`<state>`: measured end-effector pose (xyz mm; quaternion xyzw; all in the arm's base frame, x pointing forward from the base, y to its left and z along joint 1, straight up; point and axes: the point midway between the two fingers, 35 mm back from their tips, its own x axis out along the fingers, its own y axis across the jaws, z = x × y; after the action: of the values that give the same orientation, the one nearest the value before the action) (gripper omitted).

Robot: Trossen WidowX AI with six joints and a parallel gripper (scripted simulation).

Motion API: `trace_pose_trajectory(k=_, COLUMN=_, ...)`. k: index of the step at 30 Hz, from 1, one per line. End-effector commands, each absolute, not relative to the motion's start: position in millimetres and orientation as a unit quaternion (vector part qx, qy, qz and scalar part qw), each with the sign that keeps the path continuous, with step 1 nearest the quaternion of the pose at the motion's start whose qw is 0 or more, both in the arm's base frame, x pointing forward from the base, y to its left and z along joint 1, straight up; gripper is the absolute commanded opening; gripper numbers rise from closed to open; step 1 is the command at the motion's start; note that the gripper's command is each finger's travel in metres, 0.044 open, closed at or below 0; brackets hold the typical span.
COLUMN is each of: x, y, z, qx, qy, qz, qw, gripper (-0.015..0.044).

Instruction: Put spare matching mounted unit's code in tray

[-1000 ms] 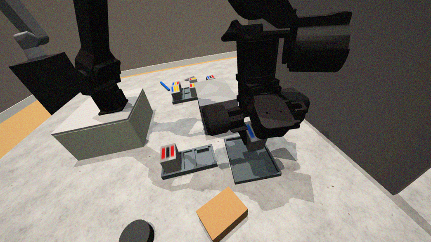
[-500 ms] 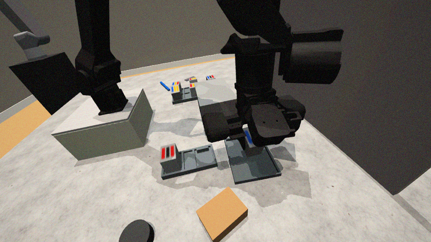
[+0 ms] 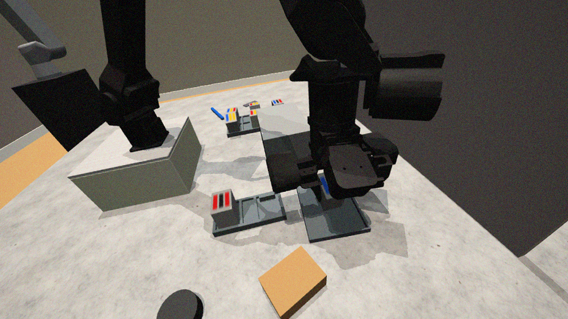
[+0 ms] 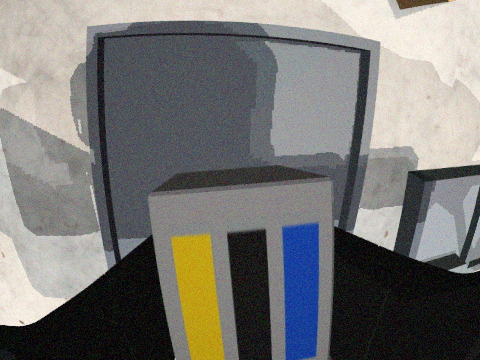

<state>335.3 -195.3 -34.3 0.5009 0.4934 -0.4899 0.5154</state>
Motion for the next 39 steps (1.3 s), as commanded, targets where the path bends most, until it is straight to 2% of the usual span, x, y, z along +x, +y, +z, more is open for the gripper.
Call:
trace_pose_trajectory(k=1, x=336, y=-195, z=-34, qx=0.501, qy=0.493, qz=-0.49, qw=0.516, gripper=0.0131)
trace_pose_trajectory(k=13, x=336, y=-195, z=-34, qx=0.501, qy=0.493, qz=-0.49, qw=0.516, gripper=0.044)
trace_pose_trajectory(k=15, x=337, y=-196, z=-23, qx=0.501, qy=0.493, qz=-0.49, qw=0.516, gripper=0.044)
trace_pose_trajectory(k=21, x=332, y=-194, z=70, qx=0.501, qy=0.494, qz=-0.492, qw=0.513, gripper=0.044)
trace_pose_trajectory(k=39, x=336, y=-196, z=74, qx=0.503, qy=0.485, qz=-0.488, qw=0.523, gripper=0.044)
